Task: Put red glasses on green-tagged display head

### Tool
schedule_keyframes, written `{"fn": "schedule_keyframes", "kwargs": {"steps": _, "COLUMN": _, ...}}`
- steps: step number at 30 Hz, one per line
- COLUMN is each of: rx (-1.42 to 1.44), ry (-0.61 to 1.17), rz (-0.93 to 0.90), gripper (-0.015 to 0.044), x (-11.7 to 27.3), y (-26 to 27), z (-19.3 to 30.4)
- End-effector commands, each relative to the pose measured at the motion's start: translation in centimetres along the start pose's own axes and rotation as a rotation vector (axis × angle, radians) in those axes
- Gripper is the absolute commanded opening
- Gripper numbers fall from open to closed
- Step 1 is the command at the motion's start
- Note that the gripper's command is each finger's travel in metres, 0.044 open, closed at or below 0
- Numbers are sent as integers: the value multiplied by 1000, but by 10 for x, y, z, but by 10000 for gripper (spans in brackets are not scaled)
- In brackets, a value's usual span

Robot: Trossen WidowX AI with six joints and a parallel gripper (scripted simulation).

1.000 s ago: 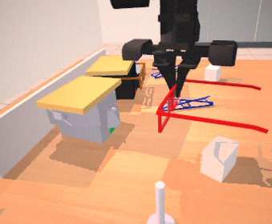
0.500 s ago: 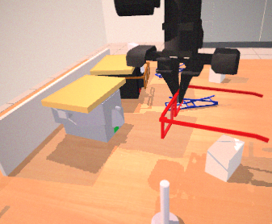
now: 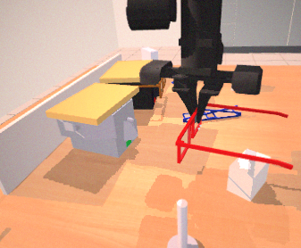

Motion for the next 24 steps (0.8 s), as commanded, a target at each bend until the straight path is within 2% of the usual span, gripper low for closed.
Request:
{"fn": "schedule_keyframes", "kwargs": {"steps": 1, "rx": 3, "ry": -7, "rz": 16, "gripper": 0, "x": -9, "y": -1, "z": -1}}
{"fn": "schedule_keyframes", "kwargs": {"steps": 24, "rx": 3, "ry": -7, "rz": 16, "gripper": 0, "x": -35, "y": -2, "z": -1}}
Point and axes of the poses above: the point midway between the two fingers, 35 mm back from their tips, its own x axis back along the fingers, its own y axis across the jaws, z = x × y, the point moved 8 cm from there along x, back along the fingers, and after that the axes turned 14 degrees about -x, right-handed, at the moved point
